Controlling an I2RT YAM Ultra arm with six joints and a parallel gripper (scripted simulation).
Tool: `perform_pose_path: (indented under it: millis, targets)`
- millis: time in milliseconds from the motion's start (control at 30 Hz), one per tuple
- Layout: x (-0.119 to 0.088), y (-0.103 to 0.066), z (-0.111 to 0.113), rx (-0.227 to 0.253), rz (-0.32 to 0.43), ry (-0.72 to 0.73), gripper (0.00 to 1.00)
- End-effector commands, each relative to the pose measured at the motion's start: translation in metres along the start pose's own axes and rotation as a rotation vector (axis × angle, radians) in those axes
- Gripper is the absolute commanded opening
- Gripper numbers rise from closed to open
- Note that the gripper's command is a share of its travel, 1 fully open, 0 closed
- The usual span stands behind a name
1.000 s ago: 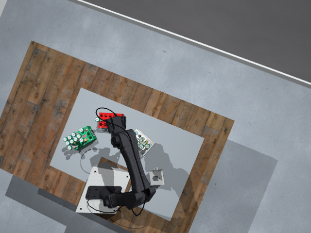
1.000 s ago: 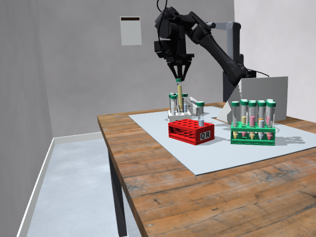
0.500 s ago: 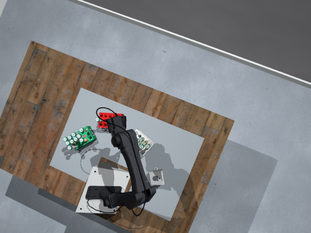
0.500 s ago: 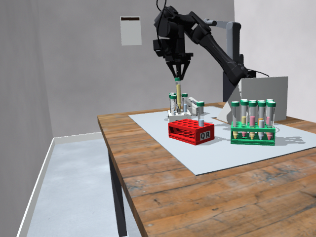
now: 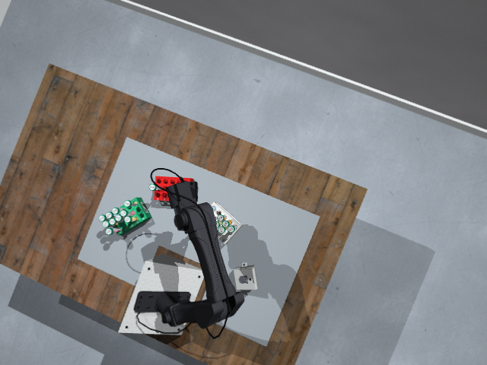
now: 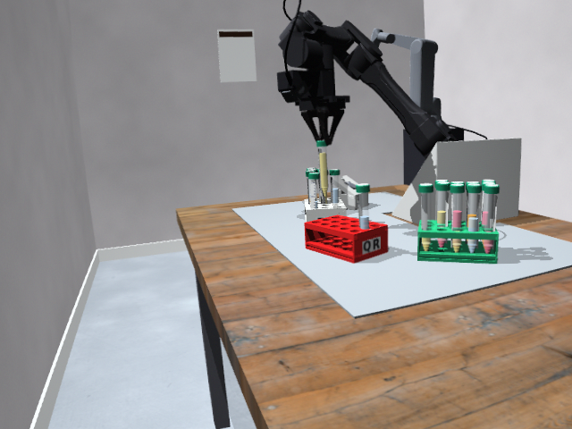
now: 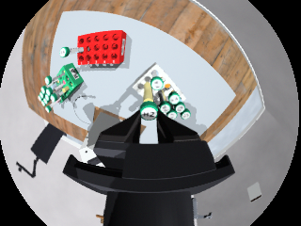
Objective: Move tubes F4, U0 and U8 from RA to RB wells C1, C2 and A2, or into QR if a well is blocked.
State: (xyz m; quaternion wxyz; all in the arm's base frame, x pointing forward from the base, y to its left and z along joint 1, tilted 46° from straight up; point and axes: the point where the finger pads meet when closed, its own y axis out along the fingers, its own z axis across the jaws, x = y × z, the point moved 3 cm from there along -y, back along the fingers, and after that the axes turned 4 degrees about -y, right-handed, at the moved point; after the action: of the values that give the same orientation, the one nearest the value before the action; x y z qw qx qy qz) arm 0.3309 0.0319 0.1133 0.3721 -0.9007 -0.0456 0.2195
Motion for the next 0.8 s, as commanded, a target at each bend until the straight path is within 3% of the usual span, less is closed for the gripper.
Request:
perform_pose_path:
  millis: [0, 767]
  targets:
    - [0.0003, -0.0143, -0.0103, -0.011, -0.042, 0.015, 0.00]
    - [0.0012, -0.0126, -0.0115, -0.009, -0.044, 0.022, 0.00]
